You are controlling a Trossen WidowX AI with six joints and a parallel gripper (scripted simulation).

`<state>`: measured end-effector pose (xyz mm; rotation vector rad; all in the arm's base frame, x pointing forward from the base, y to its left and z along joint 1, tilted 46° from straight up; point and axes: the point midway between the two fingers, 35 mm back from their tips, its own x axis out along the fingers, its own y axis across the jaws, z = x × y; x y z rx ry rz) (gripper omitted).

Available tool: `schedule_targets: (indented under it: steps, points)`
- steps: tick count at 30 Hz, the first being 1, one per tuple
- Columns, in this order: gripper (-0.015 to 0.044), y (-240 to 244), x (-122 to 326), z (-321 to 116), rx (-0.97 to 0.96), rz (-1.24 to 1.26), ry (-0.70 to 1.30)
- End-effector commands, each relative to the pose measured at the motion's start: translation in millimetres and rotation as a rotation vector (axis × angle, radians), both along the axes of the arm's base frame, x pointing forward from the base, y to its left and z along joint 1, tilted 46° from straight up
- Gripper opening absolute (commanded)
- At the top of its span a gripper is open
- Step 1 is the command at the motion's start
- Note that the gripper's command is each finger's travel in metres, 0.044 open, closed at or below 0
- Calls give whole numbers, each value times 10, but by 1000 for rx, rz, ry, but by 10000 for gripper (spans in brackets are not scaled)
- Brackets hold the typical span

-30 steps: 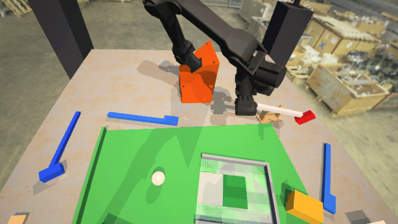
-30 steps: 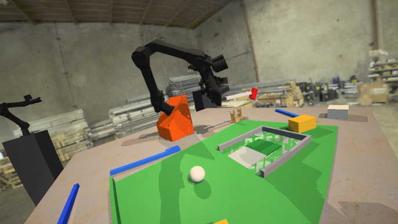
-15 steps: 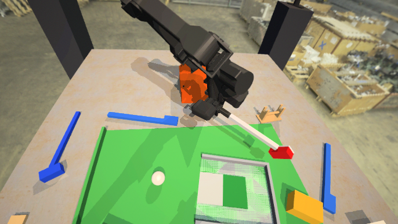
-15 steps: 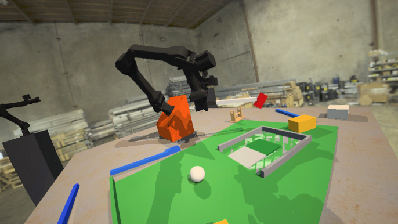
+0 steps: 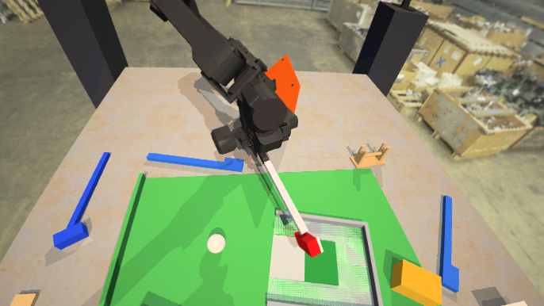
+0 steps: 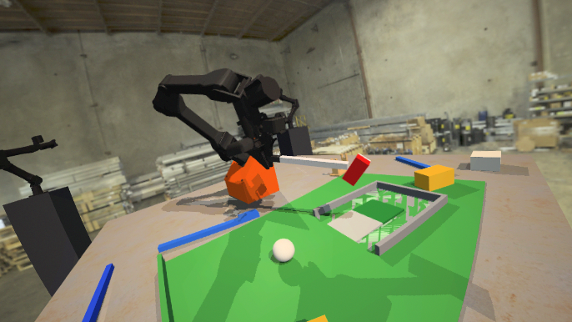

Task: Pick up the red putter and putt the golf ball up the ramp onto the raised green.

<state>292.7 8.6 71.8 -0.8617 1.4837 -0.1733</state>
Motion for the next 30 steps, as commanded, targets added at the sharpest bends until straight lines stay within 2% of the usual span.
schedule_targets:
  steps: [1, 14, 21, 30]
  points:
    - [0, -218, -54, 216, -15, -113, -91]
    - [0, -863, -397, 796, -83, -460, -359]
    - [0, -903, -396, 770, -83, -465, -363]
    - [0, -1152, -368, 535, -85, -464, -364]
